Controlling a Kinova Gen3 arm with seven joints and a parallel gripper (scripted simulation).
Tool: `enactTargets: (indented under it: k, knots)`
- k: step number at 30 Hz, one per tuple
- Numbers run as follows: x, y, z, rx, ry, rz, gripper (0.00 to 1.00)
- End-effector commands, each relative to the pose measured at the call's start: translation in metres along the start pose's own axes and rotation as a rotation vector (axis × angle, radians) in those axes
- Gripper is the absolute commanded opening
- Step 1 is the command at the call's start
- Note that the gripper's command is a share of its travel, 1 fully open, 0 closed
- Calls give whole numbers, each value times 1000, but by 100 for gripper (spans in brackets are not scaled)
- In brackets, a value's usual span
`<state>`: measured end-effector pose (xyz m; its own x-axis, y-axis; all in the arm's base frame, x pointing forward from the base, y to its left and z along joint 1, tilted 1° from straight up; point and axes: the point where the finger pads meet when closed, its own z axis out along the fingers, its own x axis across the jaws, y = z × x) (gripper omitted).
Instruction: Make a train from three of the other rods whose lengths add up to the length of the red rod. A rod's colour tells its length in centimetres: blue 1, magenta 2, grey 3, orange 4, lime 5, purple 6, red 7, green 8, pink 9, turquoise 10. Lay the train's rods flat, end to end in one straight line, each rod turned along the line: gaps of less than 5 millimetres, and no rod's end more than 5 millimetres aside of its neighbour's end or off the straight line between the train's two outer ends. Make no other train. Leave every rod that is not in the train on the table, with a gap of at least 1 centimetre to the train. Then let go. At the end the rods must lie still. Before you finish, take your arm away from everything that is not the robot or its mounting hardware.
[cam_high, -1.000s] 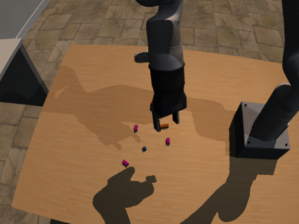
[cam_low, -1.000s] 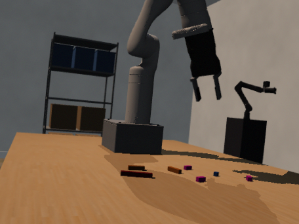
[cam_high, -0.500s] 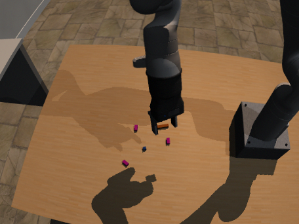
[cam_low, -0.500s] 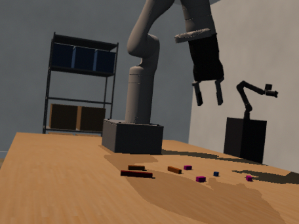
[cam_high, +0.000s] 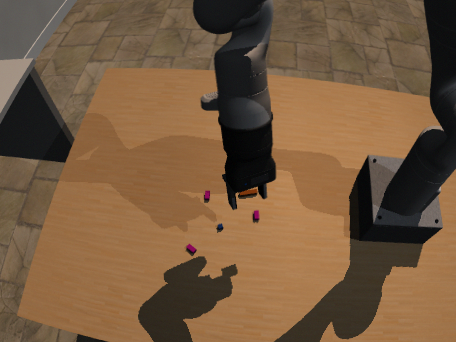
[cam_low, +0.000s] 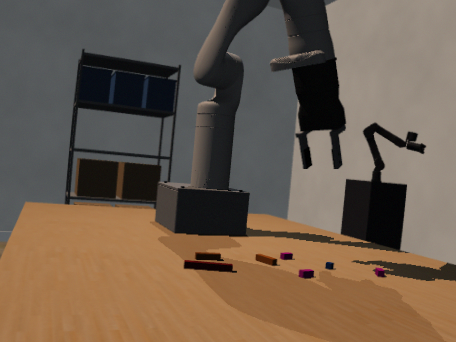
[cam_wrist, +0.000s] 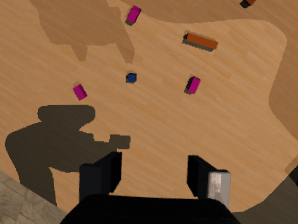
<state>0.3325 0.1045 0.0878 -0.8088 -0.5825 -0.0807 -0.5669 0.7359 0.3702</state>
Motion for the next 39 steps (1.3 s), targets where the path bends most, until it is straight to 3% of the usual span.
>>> enactTargets:
  k: [1, 39]
  knots:
    - [0, 2, 2, -1, 6, -5, 100]
    - [-9, -10, 33, 95, 27, 148, 100]
